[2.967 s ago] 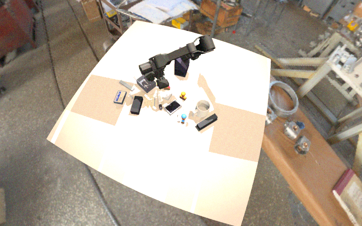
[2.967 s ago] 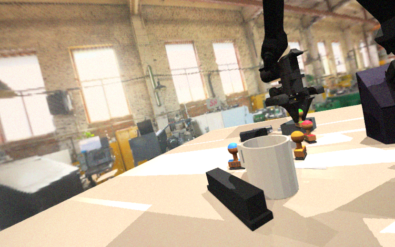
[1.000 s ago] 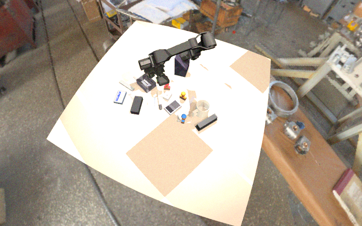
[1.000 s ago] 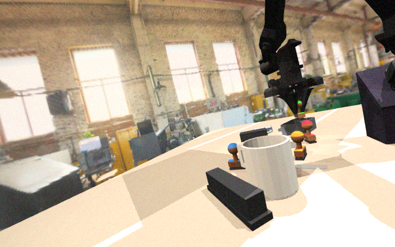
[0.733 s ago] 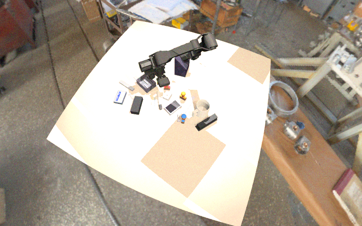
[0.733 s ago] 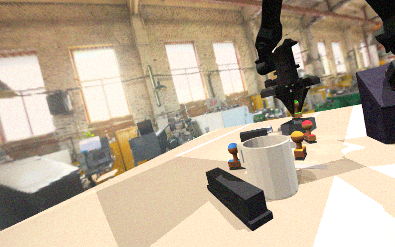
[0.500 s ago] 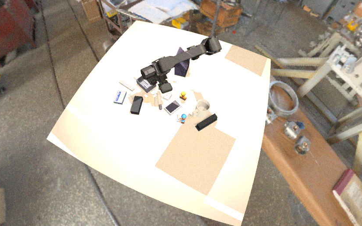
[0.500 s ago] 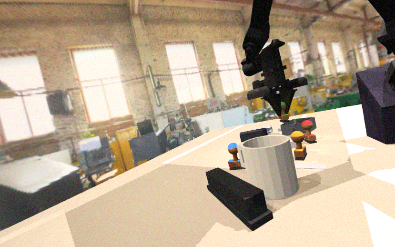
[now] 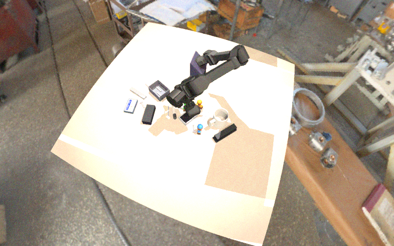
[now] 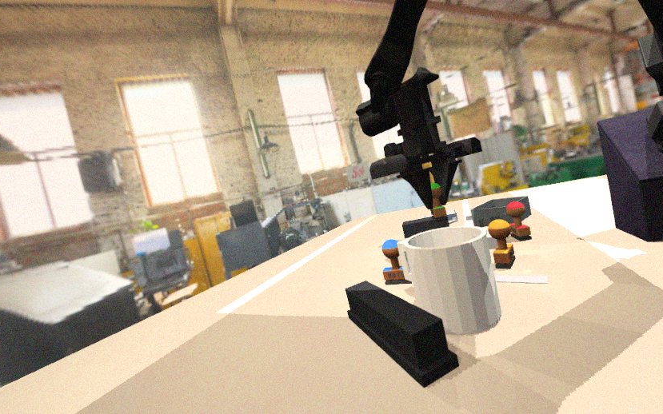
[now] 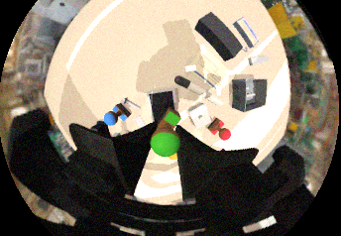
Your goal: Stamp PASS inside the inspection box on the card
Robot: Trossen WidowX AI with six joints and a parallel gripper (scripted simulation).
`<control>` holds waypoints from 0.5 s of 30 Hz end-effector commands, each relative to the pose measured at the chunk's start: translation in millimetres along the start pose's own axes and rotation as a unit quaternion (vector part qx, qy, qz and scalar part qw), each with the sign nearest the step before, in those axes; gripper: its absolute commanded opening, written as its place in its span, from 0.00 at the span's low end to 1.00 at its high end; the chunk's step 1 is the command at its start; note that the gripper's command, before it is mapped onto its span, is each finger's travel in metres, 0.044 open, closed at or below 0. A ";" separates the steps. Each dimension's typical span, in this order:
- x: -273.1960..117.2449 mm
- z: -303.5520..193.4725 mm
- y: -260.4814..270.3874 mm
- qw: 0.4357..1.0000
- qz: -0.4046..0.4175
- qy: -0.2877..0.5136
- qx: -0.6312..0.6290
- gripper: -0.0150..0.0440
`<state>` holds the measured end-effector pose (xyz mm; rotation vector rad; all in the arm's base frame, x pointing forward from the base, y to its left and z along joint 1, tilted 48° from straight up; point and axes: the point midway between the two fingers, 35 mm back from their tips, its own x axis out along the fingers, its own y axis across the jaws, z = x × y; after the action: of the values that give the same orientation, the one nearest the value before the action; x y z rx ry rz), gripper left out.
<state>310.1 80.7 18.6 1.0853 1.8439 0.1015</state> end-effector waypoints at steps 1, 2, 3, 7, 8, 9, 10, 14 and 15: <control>-1.0 -2.6 7.7 1.000 0.003 0.001 0.006 0.25; -0.9 -2.6 7.7 1.000 0.003 0.001 0.006 0.25; -0.5 -2.6 7.7 1.000 0.003 0.001 0.006 0.25; 2.0 -2.4 7.8 1.000 0.003 0.001 0.005 0.25; 2.7 -2.4 7.8 1.000 0.003 0.001 0.005 0.25; 3.4 -2.3 7.9 1.000 0.003 0.001 0.005 0.25; 4.0 -2.3 7.9 1.000 0.003 0.001 0.005 0.25; 6.7 -2.2 8.0 1.000 0.003 0.001 0.005 0.25; 7.4 -2.1 8.0 1.000 0.002 0.001 0.005 0.25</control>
<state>312.7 89.9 19.8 1.0900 1.8438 0.0985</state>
